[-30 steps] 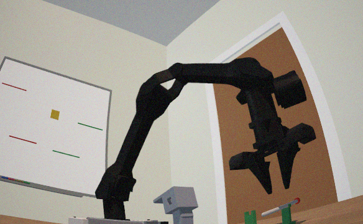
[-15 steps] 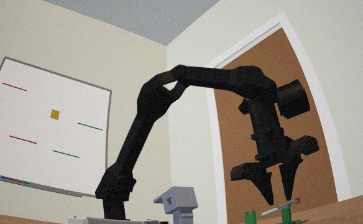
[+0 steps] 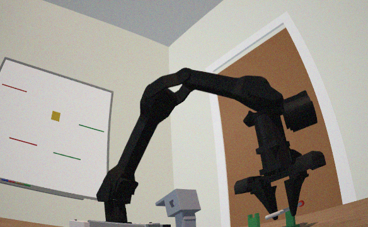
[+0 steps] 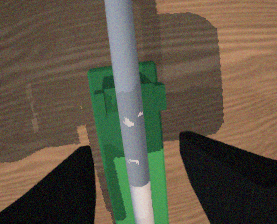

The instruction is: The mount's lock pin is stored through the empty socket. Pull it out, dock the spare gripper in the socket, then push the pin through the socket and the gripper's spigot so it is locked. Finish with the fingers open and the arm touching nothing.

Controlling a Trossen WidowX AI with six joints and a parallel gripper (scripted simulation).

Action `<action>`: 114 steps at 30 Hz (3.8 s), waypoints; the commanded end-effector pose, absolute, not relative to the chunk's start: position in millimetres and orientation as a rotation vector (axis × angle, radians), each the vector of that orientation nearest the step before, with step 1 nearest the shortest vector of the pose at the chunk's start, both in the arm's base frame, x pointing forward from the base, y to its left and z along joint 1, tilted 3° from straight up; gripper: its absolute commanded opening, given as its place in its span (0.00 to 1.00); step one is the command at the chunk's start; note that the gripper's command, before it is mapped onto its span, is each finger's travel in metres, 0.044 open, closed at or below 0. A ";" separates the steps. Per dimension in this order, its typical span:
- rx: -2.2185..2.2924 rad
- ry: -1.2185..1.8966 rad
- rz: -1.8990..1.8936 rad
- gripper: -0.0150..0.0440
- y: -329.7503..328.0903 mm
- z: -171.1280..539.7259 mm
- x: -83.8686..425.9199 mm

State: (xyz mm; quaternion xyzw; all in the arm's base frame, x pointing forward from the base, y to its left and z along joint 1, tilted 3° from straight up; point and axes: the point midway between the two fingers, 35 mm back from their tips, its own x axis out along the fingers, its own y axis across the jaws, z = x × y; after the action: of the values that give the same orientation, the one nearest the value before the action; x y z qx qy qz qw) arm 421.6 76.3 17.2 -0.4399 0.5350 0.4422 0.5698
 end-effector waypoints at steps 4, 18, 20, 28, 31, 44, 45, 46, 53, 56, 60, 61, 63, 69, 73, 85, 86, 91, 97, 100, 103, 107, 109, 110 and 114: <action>-1.036 1.260 1.041 0.56 75.1 8.5 420.4; -1.036 1.260 1.041 0.25 75.0 8.5 420.3; -1.036 1.260 1.041 0.25 75.0 8.5 420.3; -1.032 1.261 1.041 0.25 75.7 19.0 419.7; -1.030 1.267 1.045 0.25 75.8 23.8 418.5; -1.028 1.279 1.054 0.25 75.8 33.2 415.9; -1.028 1.279 1.054 0.25 75.8 33.2 415.9; -1.028 1.279 1.054 0.25 75.8 33.2 415.9; -1.029 1.280 1.054 0.25 65.1 36.1 415.1; -1.030 1.280 1.054 0.25 55.8 38.6 414.1; -1.031 1.281 1.054 0.25 43.6 41.9 412.5; -1.031 1.281 1.054 0.25 40.5 42.7 412.0; -1.032 1.281 1.054 0.25 34.5 44.4 411.0; -1.033 1.282 1.054 0.25 18.7 48.6 407.9; -1.033 1.282 1.054 0.25 18.1 46.7 407.8; -1.033 1.280 1.055 0.25 17.1 27.6 408.0; -1.033 1.280 1.055 0.25 17.1 26.0 408.1; -1.033 1.279 1.054 0.25 16.7 18.2 408.2; -1.033 1.279 1.054 0.25 16.4 12.5 408.1; -1.033 1.279 1.054 0.25 16.3 10.2 407.9; -1.033 1.280 1.054 0.25 16.3 10.0 407.9; -1.035 1.278 1.056 0.25 16.3 8.2 407.3; -1.035 1.278 1.056 0.25 16.3 7.9 407.2; -1.035 1.278 1.056 0.25 16.3 7.9 407.2; -1.035 1.278 1.056 0.25 16.3 7.9 407.2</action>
State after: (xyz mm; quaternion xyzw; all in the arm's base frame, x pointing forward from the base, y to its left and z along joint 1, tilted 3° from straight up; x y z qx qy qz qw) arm 407.7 16.7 13.4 -0.4390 0.5413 0.4453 0.5621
